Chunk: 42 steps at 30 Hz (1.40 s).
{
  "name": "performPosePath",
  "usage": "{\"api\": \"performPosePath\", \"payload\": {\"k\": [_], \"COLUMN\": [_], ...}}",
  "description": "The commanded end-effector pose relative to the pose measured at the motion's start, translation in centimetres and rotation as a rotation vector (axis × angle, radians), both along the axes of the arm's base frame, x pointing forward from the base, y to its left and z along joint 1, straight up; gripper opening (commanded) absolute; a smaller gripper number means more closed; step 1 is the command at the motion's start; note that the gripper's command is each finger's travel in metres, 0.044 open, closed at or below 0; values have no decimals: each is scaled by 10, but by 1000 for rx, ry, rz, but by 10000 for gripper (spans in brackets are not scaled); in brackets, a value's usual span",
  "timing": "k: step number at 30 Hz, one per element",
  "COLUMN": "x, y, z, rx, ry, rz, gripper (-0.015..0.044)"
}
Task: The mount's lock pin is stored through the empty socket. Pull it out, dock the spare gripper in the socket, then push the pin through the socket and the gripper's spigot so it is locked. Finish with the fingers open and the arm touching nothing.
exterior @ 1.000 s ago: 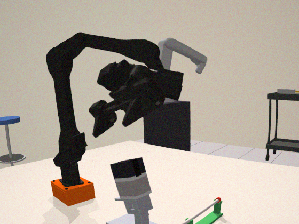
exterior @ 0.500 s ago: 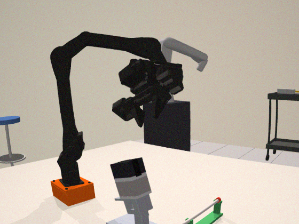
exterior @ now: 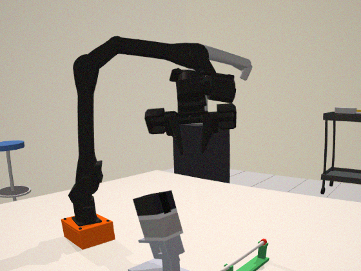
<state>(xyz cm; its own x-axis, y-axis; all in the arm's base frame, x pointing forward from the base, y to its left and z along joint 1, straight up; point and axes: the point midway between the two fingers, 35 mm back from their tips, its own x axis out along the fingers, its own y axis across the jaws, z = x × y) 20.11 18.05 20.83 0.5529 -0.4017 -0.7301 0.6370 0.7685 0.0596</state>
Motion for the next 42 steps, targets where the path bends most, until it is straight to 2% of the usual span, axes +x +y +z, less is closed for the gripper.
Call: {"api": "performPosePath", "payload": {"k": [1,11,19,27,35,42], "x": [21,70,101,128,153,155], "y": [9,17,18,15,10,12], "z": [-8,-30,-46,-60,-74,-74], "rx": [-188,-464,-554,-643,-742,-749], "ry": [261,723,916,1025,1051,1050], "rz": [269,908,1321,1752,2194,2223], "gripper": [180,180,180,180,180,180]}}
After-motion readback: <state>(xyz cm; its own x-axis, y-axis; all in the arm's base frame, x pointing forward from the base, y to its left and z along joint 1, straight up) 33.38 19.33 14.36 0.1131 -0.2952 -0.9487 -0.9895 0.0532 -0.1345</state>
